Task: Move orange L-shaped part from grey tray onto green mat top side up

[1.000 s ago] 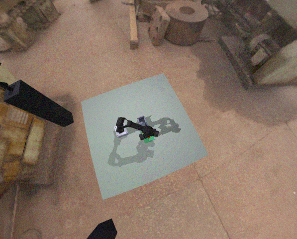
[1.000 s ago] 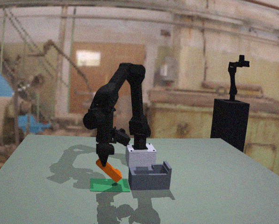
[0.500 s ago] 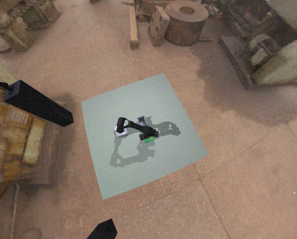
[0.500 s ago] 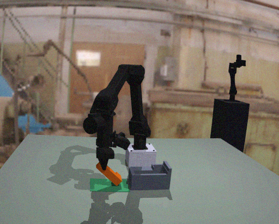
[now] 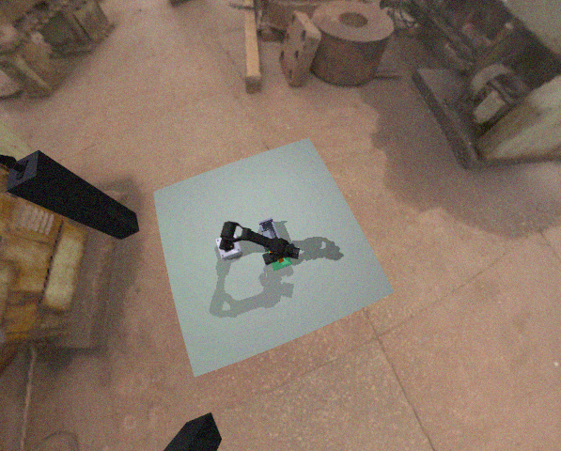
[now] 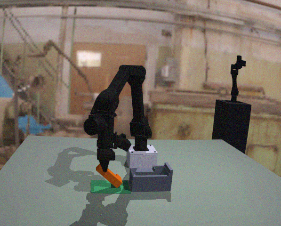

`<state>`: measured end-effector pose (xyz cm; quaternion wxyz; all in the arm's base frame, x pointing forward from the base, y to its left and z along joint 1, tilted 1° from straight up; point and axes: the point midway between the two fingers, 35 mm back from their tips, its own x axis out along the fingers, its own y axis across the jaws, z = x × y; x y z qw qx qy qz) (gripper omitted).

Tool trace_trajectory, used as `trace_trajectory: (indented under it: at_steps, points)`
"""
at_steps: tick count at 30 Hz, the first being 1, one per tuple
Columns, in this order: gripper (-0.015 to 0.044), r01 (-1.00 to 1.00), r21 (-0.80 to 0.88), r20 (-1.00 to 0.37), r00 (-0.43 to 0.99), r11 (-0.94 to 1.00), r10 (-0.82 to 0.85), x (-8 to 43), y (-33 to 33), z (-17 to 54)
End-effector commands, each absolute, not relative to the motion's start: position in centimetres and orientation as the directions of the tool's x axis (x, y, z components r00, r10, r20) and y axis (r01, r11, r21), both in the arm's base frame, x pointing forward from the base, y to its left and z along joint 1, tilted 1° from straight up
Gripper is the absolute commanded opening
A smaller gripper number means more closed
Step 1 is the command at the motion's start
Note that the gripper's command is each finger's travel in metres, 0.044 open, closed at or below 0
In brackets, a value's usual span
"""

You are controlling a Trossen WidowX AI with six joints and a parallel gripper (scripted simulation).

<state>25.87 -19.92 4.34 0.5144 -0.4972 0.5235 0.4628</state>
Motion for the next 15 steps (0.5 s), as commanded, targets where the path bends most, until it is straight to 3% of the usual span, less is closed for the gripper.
trace_trajectory:
  at_steps: [1,6,9,15]
  points:
    - [0.0263,-0.997,-0.027,-0.999,0.024,0.077,-0.044,25.9,-19.9,4.6]
    - [0.0394,-0.997,-0.029,-0.999,0.025,0.075,-0.043,26.1,-19.9,9.1]
    - [0.04,-0.997,-0.029,-0.999,0.026,0.073,-0.042,25.7,-19.6,13.0]
    - [0.04,-0.997,-0.036,-0.998,0.033,0.073,-0.051,25.8,-19.7,12.9]
